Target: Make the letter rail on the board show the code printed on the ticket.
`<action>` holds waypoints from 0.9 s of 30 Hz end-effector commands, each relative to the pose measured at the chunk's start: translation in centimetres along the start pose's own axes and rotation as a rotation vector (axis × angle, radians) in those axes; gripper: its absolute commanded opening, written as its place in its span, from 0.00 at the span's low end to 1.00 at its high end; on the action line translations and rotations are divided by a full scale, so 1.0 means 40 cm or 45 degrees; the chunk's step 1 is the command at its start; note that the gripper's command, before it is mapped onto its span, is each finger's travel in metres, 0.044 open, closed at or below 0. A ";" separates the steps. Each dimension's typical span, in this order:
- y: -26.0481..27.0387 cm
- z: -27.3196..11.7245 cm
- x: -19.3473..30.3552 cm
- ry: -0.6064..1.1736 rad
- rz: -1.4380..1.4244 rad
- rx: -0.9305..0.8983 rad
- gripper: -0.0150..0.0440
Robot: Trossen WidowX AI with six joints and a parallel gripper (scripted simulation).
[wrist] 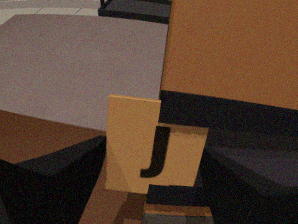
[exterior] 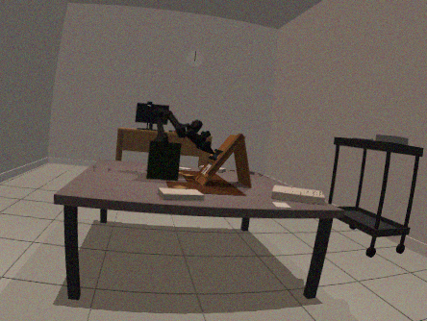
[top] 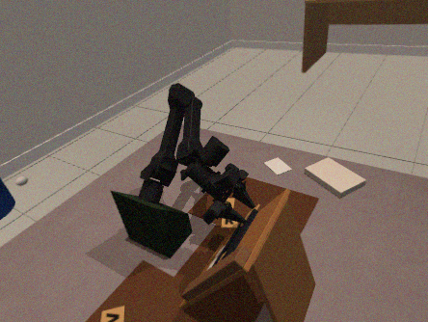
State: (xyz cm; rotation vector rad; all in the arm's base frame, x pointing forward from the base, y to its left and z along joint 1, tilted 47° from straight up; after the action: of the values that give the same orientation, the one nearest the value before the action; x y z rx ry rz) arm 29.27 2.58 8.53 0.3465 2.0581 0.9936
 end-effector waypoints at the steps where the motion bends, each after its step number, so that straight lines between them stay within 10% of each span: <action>1: -0.005 0.000 0.000 0.001 -0.005 -0.003 0.25; 27: -0.034 -0.001 -0.001 0.001 -0.006 -0.003 0.25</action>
State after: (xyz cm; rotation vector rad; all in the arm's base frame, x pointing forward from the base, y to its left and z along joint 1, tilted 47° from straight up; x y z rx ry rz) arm 29.38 1.76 7.61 0.3472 2.0595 0.9932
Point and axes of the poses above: the point midway between the two fingers, 35 mm back from their tips, its own z axis out along the fingers, its own y axis across the jaws, x = y × z, the point moved 2 cm from there along -z, back along the fingers, and after that the axes turned 2 degrees about z, right-handed, at the moved point
